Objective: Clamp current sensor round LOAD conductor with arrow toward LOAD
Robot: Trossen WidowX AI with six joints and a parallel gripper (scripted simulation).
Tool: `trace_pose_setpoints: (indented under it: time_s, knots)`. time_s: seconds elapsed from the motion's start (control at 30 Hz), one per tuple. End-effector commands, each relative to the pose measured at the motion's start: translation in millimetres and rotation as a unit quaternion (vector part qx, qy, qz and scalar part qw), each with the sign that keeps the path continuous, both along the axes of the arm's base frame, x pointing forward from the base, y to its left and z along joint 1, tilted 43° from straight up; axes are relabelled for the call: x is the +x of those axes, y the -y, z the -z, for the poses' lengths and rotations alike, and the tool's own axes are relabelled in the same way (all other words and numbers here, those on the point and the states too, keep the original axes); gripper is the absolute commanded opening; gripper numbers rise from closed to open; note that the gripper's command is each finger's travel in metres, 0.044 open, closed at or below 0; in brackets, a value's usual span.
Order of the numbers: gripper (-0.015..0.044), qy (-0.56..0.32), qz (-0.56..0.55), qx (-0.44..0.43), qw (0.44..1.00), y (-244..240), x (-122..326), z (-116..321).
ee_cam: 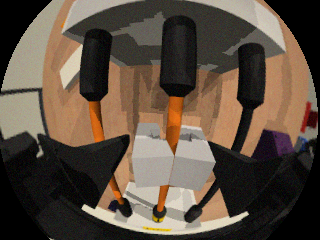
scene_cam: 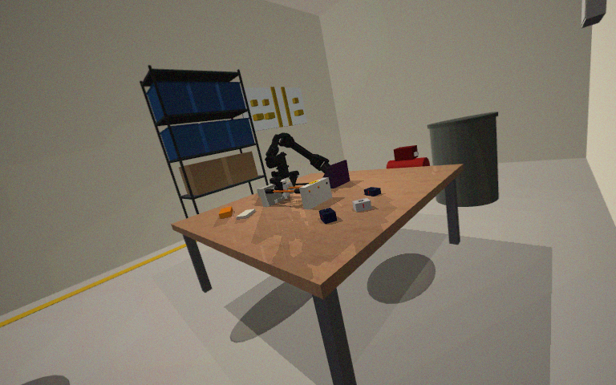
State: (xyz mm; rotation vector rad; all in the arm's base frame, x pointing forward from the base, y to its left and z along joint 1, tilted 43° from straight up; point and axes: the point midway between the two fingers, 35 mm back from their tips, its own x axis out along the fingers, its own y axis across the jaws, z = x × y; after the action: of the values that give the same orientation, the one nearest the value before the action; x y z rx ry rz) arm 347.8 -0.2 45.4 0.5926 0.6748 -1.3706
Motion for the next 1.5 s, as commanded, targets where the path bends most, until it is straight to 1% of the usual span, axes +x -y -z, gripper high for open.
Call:
trace_pose_setpoints:
  time_s: [0.0, 0.23, 1.0, 1.37, 1.47]
  knots:
    - [0.0440, -0.003, -0.003, -0.003, 1.000, 3.9, -0.8, 4.8]
    - [0.0440, -0.002, -0.003, -0.003, 1.000, 10.9, -0.5, 12.0]
    - [0.0287, 0.000, 0.000, 0.000, 1.000, 8.7, 0.7, 9.0]
    - [0.0000, 0.000, 0.000, 0.000, 1.000, 8.7, 0.7, 9.0]
    - [0.0000, 0.000, 0.000, 0.000, 1.000, 8.7, 0.7, 9.0]
